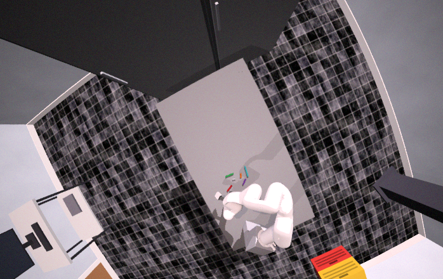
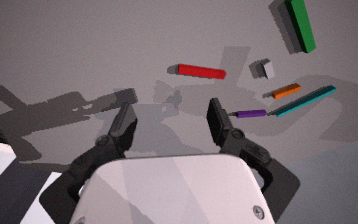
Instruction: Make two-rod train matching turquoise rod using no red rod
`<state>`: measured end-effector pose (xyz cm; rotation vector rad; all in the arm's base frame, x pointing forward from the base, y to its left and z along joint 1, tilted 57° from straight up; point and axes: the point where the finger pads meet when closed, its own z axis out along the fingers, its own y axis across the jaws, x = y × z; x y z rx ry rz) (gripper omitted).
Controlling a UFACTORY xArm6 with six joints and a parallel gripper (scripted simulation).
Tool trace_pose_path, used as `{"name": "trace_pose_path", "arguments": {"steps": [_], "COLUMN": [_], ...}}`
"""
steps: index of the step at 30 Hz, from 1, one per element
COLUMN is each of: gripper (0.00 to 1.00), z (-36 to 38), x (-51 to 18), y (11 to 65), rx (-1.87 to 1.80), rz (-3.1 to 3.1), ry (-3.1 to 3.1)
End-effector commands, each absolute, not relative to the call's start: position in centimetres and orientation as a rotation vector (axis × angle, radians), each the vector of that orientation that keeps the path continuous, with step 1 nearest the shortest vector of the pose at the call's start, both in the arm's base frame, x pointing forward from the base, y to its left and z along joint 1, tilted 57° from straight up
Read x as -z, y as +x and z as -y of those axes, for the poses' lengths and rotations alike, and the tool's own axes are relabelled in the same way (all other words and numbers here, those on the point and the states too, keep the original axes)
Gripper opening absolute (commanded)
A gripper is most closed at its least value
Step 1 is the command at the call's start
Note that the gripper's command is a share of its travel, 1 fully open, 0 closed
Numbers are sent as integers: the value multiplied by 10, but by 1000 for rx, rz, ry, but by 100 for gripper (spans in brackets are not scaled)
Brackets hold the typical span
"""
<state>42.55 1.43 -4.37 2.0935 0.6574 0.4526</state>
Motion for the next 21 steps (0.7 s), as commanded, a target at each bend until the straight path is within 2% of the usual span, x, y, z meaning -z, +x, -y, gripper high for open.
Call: {"name": "trace_pose_path", "arguments": {"steps": [1, 21], "gripper": [100, 100], "z": [-20, -20], "x": [51, 52], "y": [422, 421], "rx": [-400, -396], "rz": [-751, -759], "ry": [2046, 2042]}}
